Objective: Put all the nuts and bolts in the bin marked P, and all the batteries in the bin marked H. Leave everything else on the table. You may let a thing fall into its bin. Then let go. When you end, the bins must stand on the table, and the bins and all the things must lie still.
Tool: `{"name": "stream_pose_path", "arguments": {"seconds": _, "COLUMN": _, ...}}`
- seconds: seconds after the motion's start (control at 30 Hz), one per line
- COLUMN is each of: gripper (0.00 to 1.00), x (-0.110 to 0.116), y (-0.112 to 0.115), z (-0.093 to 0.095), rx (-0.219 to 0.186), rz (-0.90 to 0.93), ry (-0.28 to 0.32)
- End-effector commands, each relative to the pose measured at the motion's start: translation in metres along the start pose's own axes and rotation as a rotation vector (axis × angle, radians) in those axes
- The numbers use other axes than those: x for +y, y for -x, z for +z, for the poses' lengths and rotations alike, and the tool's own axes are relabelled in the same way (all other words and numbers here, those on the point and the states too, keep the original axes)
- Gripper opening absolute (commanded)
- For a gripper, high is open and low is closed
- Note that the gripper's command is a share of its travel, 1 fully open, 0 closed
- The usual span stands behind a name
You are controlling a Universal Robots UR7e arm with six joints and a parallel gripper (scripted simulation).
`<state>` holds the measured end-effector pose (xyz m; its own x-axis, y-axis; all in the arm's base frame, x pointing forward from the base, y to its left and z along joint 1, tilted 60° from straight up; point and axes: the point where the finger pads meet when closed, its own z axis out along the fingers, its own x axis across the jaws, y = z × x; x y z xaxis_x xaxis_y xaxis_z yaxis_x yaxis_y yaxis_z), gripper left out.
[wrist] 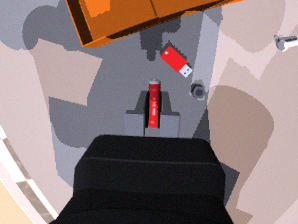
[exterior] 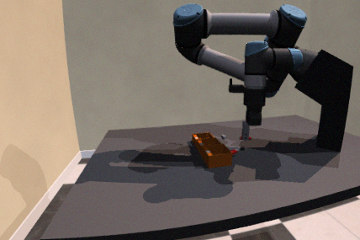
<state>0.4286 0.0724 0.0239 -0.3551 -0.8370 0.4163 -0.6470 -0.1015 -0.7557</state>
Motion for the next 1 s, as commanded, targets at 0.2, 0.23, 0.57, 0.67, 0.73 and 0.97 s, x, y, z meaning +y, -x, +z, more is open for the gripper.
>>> {"name": "stream_pose_path", "arguments": {"seconds": 0.2, "gripper": 0.24, "x": -0.049, "y": -0.011, "z": 0.0, "rx": 0.0, "rz": 0.002, "ry": 0.002}}
{"name": "stream_pose_path", "arguments": {"seconds": 0.23, "gripper": 0.24, "x": -0.055, "y": -0.013, "z": 0.0, "rx": 0.0, "rz": 0.052, "ry": 0.002}}
{"name": "stream_pose_path", "arguments": {"seconds": 0.57, "gripper": 0.24, "x": -0.114, "y": -0.026, "z": 0.0, "rx": -0.003, "rz": 0.368, "ry": -0.01}}
{"name": "stream_pose_path", "arguments": {"seconds": 0.67, "gripper": 0.24, "x": -0.127, "y": -0.029, "z": 0.0, "rx": -0.005, "rz": 0.45, "ry": -0.016}}
{"name": "stream_pose_path", "arguments": {"seconds": 0.73, "gripper": 0.24, "x": -0.127, "y": -0.029, "z": 0.0, "rx": -0.006, "rz": 0.478, "ry": -0.017}}
{"name": "stream_pose_path", "arguments": {"seconds": 0.97, "gripper": 0.24, "x": -0.127, "y": -0.029, "z": 0.0, "rx": -0.01, "rz": 0.684, "ry": -0.024}}
